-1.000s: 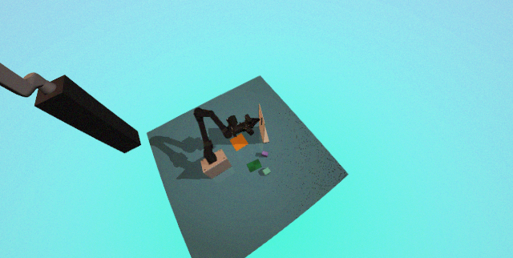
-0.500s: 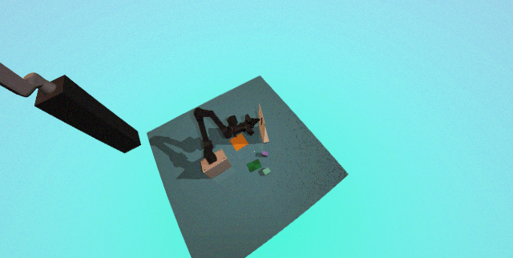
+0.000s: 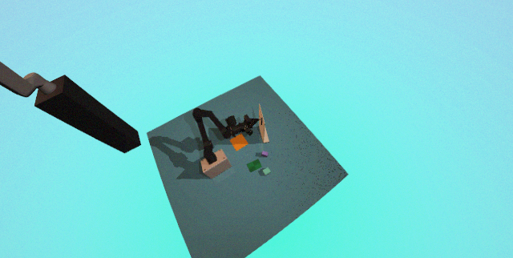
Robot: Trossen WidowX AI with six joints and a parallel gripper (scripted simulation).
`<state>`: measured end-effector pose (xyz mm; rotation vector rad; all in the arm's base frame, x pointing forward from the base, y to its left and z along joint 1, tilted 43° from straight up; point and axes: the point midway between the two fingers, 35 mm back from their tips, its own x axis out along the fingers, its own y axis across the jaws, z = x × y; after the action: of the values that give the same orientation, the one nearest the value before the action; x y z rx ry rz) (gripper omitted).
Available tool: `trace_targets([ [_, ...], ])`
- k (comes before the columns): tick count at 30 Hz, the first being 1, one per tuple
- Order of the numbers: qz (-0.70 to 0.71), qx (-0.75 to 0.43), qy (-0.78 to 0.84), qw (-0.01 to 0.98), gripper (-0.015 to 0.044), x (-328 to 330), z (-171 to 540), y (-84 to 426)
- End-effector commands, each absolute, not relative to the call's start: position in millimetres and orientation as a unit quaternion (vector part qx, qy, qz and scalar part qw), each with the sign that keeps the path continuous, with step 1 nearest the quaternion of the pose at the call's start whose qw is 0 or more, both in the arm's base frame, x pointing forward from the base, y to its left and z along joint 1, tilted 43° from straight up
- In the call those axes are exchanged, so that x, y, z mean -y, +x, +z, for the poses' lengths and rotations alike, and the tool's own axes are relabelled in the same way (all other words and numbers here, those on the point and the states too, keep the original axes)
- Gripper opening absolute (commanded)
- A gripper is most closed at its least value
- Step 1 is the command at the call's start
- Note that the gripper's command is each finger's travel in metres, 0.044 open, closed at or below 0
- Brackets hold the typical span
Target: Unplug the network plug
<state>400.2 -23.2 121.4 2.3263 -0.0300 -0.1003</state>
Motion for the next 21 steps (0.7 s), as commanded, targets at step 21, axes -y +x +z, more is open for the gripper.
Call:
trace_targets([
  [21,-0.040,0.010,0.917,0.396,0.0000,18.5,125.2,386.0],
])
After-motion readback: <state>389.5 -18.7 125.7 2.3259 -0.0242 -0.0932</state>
